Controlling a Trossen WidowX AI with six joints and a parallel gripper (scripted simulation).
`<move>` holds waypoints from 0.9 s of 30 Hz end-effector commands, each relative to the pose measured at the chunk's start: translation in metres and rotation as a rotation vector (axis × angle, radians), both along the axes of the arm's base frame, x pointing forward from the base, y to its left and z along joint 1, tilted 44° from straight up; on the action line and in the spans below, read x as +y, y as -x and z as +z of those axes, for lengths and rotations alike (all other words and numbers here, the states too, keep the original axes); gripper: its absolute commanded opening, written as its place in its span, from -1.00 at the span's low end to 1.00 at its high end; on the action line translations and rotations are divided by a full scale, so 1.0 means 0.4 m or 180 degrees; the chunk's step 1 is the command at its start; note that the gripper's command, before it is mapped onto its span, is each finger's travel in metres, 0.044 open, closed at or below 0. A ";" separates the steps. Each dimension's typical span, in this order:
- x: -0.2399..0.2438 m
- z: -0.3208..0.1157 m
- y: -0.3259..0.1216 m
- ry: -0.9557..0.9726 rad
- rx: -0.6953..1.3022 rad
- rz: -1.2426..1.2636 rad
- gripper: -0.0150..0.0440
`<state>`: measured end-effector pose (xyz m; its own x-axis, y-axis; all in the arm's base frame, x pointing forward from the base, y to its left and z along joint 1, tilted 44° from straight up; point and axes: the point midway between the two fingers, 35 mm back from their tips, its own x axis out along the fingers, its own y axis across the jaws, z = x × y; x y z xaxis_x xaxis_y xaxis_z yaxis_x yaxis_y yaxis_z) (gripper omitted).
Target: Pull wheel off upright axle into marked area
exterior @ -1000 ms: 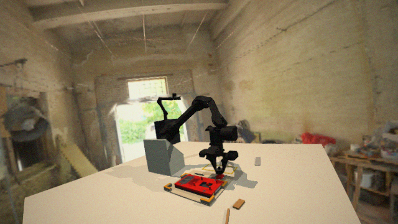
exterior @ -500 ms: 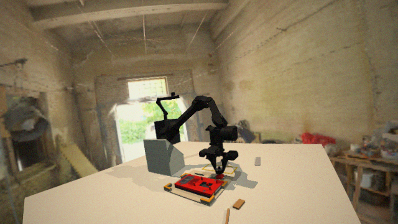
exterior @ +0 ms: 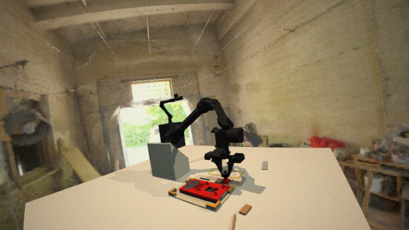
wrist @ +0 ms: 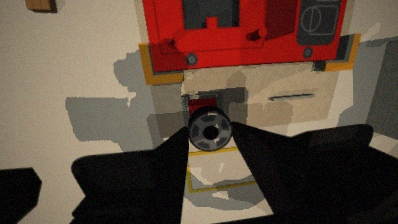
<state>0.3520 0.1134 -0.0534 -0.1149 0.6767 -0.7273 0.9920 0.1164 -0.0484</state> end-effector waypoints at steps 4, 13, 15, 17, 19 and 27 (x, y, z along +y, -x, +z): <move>-0.008 0.009 -0.003 0.0005 -0.0018 -0.0004 -0.49; -0.013 0.014 -0.004 0.0004 -0.0017 -0.0007 -0.49; -0.014 0.015 -0.004 0.0004 -0.0017 -0.0007 -0.49; -0.015 0.017 -0.004 0.0003 -0.0017 -0.0008 -0.49; -0.016 0.018 -0.005 0.0003 -0.0017 -0.0008 -0.49; -0.021 0.022 -0.005 0.0002 -0.0017 -0.0011 -0.49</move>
